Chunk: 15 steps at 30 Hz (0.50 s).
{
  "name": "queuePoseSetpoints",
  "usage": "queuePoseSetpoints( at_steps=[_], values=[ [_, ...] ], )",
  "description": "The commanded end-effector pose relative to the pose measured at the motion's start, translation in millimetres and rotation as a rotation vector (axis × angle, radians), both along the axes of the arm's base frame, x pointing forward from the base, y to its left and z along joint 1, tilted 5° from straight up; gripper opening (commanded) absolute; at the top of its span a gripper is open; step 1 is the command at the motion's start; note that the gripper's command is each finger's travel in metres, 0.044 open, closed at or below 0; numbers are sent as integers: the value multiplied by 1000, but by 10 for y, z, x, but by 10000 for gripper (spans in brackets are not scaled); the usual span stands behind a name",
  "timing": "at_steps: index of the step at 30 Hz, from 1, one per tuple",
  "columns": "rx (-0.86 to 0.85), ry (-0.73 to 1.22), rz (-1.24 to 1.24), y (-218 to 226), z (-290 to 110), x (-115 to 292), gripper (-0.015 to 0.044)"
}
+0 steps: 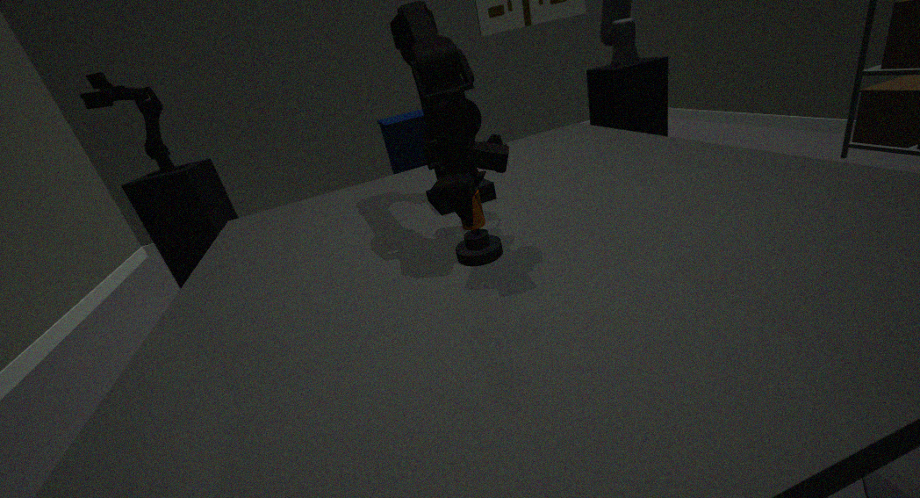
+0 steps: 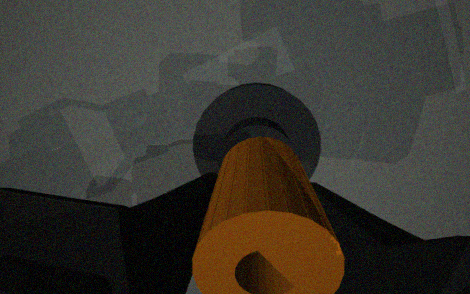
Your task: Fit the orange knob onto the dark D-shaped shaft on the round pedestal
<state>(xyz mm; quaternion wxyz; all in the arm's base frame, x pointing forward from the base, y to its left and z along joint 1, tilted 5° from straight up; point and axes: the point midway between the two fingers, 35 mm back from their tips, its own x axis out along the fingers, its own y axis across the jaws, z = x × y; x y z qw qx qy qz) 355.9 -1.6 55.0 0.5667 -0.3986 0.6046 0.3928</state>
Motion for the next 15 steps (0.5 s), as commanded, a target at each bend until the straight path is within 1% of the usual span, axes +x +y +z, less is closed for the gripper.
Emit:
queuePoseSetpoints(
  at_steps=[1, 15],
  values=[
    [-3, 1, 4, -4, -5, -18, 0],
    [-3, 1, 4, 2, 37, -51, 0]
  ],
)
